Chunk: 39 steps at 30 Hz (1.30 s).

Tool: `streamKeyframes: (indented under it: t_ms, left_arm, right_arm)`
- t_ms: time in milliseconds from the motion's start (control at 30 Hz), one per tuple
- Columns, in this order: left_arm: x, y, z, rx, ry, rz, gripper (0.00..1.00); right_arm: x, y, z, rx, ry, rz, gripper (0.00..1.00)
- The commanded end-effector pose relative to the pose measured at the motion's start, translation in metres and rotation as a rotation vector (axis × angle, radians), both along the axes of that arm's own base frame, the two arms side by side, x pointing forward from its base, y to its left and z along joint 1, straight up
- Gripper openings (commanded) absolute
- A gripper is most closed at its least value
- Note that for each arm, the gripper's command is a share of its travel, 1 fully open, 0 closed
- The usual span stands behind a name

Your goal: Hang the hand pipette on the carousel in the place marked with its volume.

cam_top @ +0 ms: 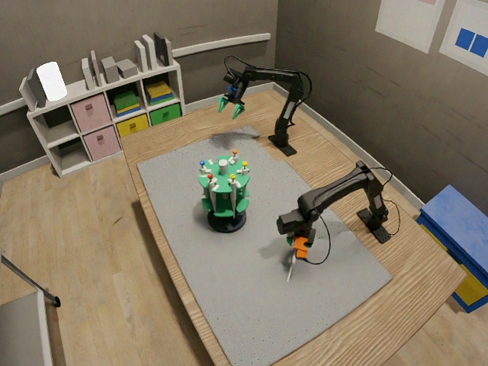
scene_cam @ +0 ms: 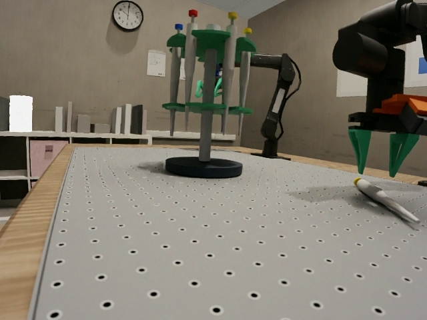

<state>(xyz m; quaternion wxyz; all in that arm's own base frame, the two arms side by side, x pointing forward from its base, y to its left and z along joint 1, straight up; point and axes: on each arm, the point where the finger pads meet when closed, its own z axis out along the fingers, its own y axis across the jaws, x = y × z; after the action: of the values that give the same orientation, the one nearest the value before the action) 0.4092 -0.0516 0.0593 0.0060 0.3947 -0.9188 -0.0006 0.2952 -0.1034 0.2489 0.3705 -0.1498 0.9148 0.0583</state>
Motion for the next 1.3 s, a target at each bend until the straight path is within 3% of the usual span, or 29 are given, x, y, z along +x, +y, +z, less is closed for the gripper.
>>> streamKeyframes:
  t_ms: [0, 1267]
  left_arm:
    - [0.0096, -0.0025, 0.0209, 0.005, -0.065, -0.001, 0.54]
    - [0.0081, -0.0024, 0.0246, 0.007, -0.055, -0.001, 0.54]
  right_arm:
    - [0.0034, -0.0026, 0.004, 0.003, -0.023, 0.008, 1.0]
    - [0.0034, -0.0026, 0.004, 0.003, -0.023, 0.008, 1.0]
